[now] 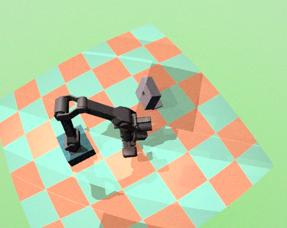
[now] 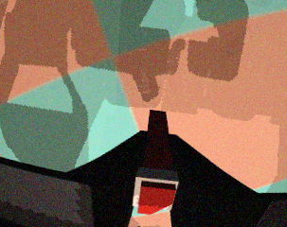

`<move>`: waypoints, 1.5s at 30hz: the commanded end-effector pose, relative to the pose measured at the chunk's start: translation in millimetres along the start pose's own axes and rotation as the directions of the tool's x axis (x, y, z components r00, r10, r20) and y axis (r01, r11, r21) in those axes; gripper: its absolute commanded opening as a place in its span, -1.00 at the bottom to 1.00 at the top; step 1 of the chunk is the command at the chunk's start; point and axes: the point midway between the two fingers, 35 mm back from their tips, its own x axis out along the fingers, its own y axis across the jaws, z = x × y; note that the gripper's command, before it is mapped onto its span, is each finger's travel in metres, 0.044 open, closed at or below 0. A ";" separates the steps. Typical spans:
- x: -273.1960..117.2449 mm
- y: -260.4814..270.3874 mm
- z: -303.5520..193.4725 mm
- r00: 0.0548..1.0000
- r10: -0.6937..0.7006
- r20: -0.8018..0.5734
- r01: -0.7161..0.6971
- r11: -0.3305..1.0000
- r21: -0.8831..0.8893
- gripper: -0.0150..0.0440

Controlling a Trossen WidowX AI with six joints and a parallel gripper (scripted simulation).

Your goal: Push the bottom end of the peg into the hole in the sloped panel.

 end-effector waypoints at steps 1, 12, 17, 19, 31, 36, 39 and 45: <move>-19.4 0.0 2.4 1.000 0.003 0.008 -0.003 1.000 -0.004 -0.49; -51.5 -1.4 0.8 1.000 0.004 0.007 -0.004 1.000 -0.008 -0.49; -48.5 1.9 3.7 1.000 -0.008 0.024 0.009 1.000 -0.020 -0.49; -47.0 3.7 5.1 0.999 -0.014 0.033 0.015 1.000 -0.026 -0.49; -38.7 14.7 13.2 0.995 -0.047 0.088 0.052 0.997 -0.060 -0.49; -35.6 19.7 16.4 0.992 -0.059 0.112 0.067 0.995 -0.072 -0.49; -33.8 22.7 18.2 0.990 -0.065 0.127 0.076 0.994 -0.079 -0.49; -30.4 28.9 21.6 0.985 -0.077 0.157 0.092 0.991 -0.093 -0.49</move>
